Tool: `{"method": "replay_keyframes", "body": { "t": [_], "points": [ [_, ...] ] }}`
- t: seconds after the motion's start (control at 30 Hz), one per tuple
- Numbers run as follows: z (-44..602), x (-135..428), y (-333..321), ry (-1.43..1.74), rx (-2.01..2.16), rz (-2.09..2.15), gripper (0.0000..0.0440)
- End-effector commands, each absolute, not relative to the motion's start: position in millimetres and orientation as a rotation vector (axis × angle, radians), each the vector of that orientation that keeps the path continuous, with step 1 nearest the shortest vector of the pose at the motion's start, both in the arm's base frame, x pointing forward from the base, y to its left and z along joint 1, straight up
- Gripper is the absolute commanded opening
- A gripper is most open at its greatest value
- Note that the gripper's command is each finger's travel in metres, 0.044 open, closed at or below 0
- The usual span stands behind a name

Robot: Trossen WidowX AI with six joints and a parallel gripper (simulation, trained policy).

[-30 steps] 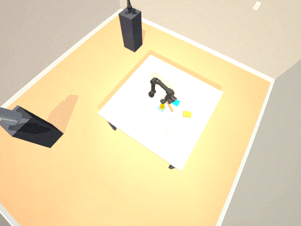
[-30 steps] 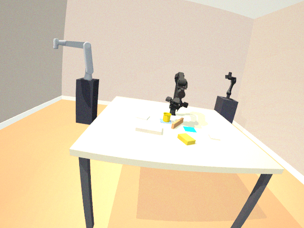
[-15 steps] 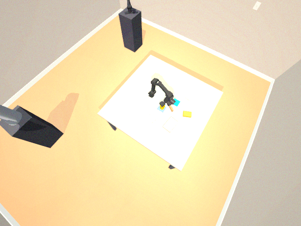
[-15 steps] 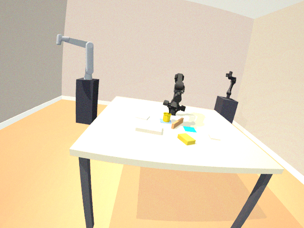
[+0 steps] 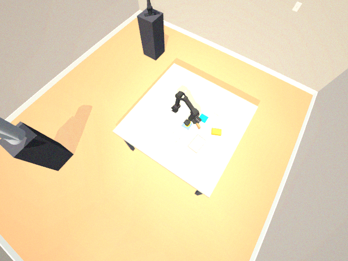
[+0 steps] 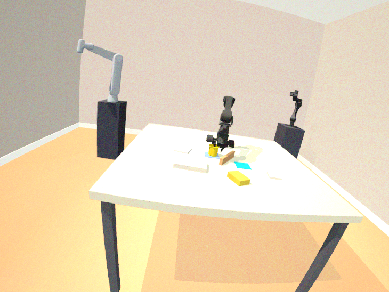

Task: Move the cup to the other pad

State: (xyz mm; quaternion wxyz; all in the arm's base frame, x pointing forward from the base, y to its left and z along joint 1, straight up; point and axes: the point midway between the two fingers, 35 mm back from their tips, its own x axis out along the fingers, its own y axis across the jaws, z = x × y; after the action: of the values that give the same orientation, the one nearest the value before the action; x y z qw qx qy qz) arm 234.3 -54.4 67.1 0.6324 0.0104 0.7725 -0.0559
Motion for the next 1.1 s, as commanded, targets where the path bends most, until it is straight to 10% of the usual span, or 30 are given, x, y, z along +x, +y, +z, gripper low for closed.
{"method": "replay_keyframes", "body": {
  "t": [0.0, 0.2, 1.07],
  "points": [
    [57.7, 231.2, -55.0, 1.779, -0.017, -0.072, 0.0143],
    [53.6, 230.8, -57.5, 1.781, -0.088, 0.006, 0.0005],
    [113.1, 271.2, -41.3, 1.623, -0.222, 0.151, 0.0021]
  ]
}}
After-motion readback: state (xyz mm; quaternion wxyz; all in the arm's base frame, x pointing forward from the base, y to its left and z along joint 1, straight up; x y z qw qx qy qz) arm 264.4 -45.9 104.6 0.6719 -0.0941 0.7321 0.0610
